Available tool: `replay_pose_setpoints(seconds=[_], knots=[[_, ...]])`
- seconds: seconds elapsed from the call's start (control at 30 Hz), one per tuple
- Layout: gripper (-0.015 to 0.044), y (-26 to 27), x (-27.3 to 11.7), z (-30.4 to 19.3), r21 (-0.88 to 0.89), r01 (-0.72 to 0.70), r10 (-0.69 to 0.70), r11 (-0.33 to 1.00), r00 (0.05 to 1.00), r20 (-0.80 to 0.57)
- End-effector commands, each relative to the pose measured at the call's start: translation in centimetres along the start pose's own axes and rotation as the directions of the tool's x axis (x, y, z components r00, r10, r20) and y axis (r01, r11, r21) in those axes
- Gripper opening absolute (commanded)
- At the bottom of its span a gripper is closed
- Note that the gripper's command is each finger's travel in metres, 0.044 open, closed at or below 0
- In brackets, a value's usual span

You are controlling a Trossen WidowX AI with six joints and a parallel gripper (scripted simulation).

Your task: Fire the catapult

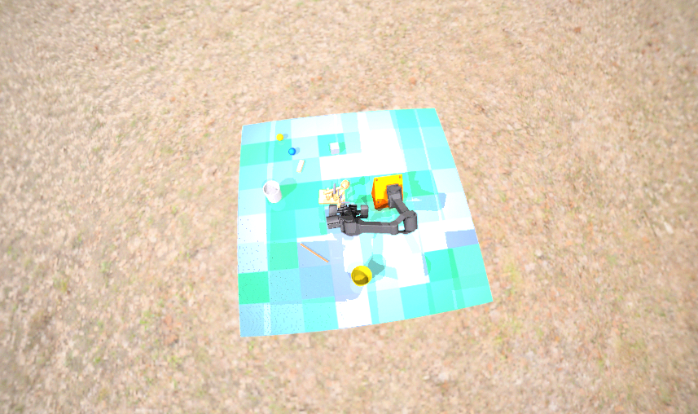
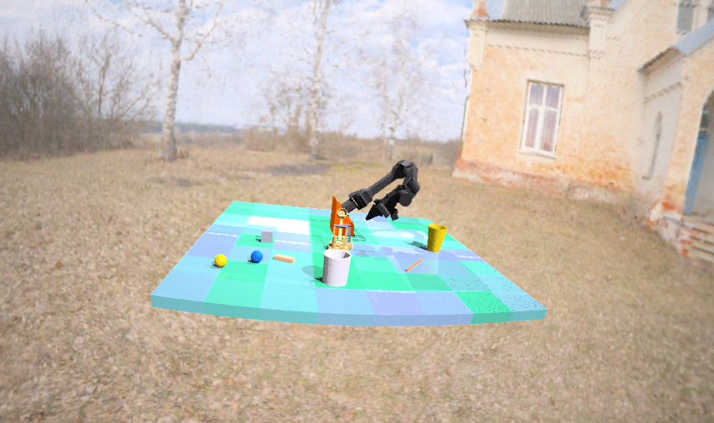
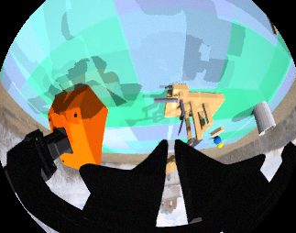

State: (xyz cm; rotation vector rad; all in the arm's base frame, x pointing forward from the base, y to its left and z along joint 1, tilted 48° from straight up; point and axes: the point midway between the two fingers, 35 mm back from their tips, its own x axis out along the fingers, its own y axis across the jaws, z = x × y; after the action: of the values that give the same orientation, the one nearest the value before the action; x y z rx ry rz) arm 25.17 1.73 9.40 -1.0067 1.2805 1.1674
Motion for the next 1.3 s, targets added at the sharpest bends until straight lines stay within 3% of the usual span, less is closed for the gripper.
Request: replay_pose_setpoints(seconds=[0.0, 0.43, 0.9, 1.27], knots=[[0.0105, -1.0, 0.2, 0.1, 0.061, -0.007, 0.005, 0.998, 1.0, 0.025], [0.044, -7.9, -0.5, -0.7, 0.416, -0.01, -0.068, 0.909, 0.983, 0.172], [0.044, -16.1, -1.0, -3.6, 0.732, -0.114, -0.19, 0.672, 0.928, 0.32], [0.044, -22.1, -1.1, -7.7, 0.868, -0.266, -0.309, 0.419, 0.857, 0.412]])
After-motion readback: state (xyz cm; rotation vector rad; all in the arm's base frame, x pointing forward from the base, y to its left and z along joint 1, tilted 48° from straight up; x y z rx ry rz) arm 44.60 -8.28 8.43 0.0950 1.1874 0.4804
